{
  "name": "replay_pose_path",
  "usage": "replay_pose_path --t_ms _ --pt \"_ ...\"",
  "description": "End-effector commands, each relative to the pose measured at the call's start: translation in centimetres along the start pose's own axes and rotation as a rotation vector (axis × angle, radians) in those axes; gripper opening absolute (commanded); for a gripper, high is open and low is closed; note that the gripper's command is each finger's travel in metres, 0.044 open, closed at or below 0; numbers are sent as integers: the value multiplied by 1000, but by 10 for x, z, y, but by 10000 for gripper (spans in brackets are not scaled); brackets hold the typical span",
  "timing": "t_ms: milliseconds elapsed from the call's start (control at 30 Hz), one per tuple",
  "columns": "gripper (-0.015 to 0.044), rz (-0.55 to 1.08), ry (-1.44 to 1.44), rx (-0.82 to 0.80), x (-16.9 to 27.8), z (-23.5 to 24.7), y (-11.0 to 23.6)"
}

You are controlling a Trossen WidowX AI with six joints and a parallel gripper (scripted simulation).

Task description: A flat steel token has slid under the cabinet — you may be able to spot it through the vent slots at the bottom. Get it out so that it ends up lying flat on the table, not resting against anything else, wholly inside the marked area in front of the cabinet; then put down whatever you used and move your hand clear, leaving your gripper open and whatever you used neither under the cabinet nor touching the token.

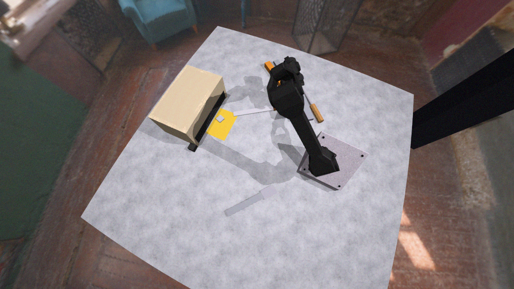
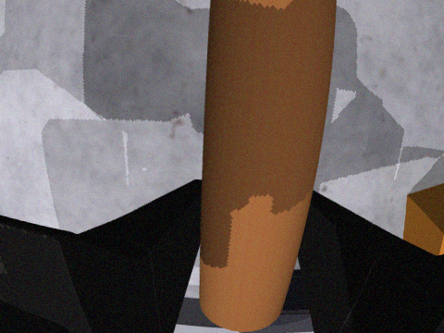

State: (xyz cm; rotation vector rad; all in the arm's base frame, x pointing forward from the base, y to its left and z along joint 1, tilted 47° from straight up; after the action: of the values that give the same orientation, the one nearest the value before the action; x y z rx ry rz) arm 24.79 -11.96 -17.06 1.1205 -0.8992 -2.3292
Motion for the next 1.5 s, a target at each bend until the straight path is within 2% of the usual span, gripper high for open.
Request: replay_pose_path --t_ms 0,1467 --pt "0 -7 28 5 2 0 1" --pt "0 -6 98 8 11 -26 2"
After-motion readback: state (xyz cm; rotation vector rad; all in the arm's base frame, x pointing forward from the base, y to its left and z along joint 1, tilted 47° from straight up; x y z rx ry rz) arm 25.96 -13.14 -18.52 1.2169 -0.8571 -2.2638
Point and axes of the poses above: the point midway between the two fingers, 35 mm back from their tips, its own y axis back along the fingers, its own z axis across the jaws, x = y × z, the point moved 7 cm from there along y, back along the fingers, and after that the axes turned 10 degrees about y, right-handed, at the moved point
